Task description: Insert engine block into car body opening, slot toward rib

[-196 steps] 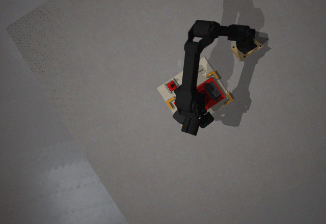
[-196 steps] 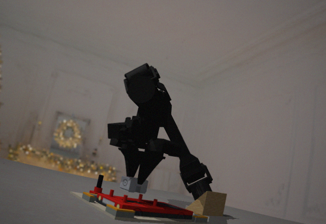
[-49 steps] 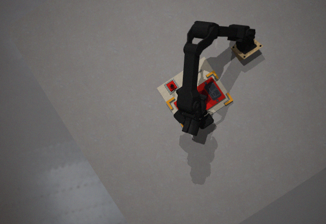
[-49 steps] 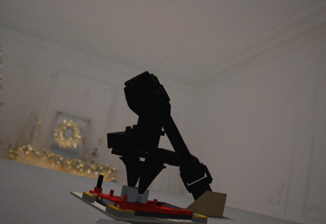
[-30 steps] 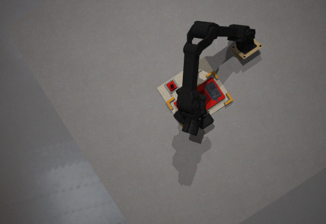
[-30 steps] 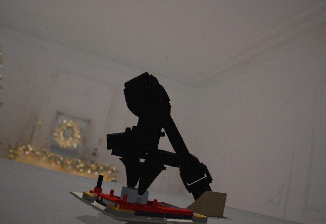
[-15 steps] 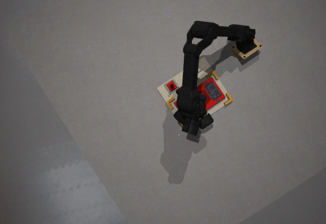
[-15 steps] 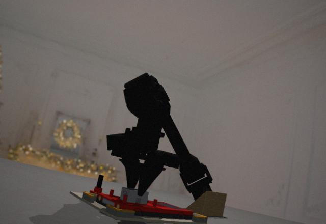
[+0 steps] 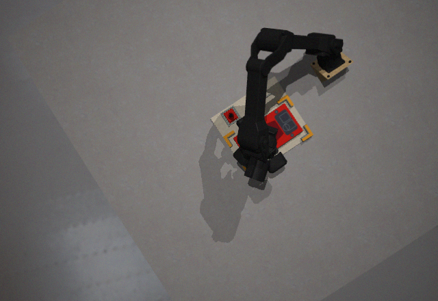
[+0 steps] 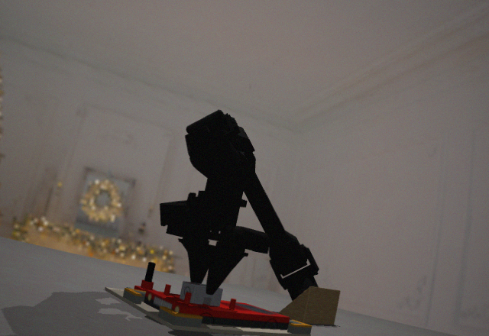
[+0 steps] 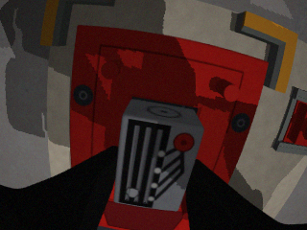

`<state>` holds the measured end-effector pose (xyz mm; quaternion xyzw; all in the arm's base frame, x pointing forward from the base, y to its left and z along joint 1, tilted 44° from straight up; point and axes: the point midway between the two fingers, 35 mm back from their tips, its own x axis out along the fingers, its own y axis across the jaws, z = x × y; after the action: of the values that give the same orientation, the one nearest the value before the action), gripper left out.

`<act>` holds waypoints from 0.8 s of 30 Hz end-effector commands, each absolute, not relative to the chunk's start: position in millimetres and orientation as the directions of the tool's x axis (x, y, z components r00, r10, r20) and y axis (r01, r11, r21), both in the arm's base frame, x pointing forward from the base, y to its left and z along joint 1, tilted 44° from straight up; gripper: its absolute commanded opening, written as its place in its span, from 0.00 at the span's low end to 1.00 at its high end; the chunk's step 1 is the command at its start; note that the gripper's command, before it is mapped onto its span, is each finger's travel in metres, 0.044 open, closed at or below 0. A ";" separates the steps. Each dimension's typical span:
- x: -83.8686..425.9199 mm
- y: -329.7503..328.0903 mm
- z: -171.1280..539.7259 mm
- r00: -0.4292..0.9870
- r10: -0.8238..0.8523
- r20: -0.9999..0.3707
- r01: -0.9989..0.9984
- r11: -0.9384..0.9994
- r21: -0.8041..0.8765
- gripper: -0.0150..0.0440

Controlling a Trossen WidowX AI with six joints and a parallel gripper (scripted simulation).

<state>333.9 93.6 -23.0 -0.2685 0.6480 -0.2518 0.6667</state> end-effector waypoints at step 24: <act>334.0 98.1 -17.6 0.033 -0.684 -0.729 -0.015 0.729 -0.684 1.00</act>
<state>333.6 93.5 -22.0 -0.2702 0.6492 -0.2518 0.6649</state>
